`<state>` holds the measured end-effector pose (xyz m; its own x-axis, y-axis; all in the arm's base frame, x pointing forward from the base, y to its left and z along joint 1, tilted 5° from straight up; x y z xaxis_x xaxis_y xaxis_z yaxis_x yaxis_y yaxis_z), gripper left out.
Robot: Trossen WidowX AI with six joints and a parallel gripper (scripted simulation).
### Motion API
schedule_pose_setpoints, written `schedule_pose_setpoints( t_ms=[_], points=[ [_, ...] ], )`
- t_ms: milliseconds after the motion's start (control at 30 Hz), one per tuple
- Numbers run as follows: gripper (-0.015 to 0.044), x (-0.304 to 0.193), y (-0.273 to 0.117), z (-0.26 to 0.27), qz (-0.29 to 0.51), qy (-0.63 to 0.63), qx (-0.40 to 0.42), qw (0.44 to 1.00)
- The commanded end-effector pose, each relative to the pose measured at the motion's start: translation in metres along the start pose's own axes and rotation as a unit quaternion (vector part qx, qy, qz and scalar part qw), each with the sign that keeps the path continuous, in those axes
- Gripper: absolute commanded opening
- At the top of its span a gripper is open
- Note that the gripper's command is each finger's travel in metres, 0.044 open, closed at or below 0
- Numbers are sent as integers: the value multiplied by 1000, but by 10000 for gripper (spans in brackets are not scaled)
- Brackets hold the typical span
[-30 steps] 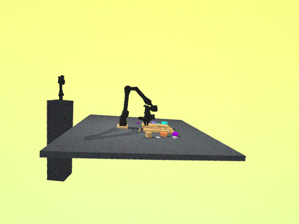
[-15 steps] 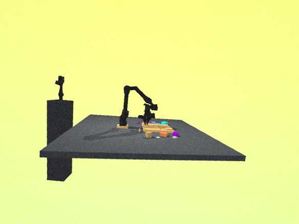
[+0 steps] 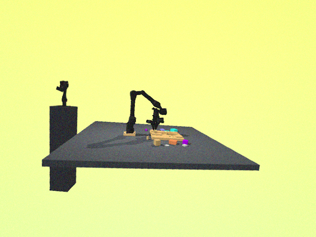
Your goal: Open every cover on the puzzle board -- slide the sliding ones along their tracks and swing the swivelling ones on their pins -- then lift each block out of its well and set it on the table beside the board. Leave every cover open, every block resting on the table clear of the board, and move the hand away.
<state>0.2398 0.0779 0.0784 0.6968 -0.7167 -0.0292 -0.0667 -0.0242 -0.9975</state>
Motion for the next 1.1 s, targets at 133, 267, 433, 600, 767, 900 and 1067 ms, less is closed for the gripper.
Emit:
schedule_pose_setpoints(
  t_ms=[133, 267, 433, 600, 767, 900, 1067],
  points=[
    [80, 1, -13, 2, -2, 0, 6, 1000],
    [80, 1, -19, 2, -2, 0, 6, 1000],
    [80, 1, -32, 3, -2, 0, 6, 1000],
    [80, 1, -44, 3, -2, 0, 6, 1000],
    [80, 1, -57, 2, -2, 0, 6, 1000],
    [80, 1, -61, 2, -2, 0, 6, 1000],
    [80, -4, -64, 16, -2, 0, 7, 1000]
  ],
)
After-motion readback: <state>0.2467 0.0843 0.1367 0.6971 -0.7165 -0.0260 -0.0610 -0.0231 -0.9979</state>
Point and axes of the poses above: the point midway between the two fingers, 35 mm back from their tips, its own y axis out along the fingers, its own z axis across the jaws, x = y × z, the point moved 3 cm from there along -y, back along the fingers, and after that the axes turned 6 degrees about -y, right-handed, at the moved point
